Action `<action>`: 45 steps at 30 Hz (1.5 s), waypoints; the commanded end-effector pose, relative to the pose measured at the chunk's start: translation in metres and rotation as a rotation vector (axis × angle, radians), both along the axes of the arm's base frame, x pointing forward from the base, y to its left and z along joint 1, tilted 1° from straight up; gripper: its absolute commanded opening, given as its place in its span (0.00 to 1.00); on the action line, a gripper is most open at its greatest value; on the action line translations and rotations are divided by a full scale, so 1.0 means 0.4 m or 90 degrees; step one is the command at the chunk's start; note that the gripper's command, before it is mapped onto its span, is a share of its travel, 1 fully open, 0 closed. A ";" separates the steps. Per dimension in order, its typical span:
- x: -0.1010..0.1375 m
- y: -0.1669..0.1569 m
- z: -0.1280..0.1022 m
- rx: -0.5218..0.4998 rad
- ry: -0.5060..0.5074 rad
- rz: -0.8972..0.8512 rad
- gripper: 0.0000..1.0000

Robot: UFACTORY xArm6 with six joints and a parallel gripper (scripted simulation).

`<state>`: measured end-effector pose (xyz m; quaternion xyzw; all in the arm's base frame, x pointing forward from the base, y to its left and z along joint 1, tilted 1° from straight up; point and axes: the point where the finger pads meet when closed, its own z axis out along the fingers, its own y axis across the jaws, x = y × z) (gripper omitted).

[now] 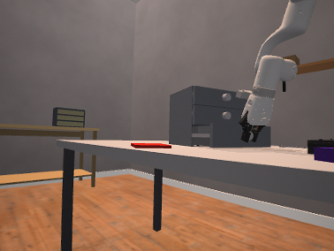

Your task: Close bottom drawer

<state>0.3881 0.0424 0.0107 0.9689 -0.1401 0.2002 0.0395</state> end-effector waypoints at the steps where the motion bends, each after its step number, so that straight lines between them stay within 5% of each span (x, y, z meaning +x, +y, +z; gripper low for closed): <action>1: 0.004 0.000 0.003 -0.009 -0.100 0.001 0.00; 29: 0.009 -0.002 0.003 -0.018 -0.131 0.002 0.00; 45: 0.093 -0.027 0.003 -0.018 -0.131 0.002 0.00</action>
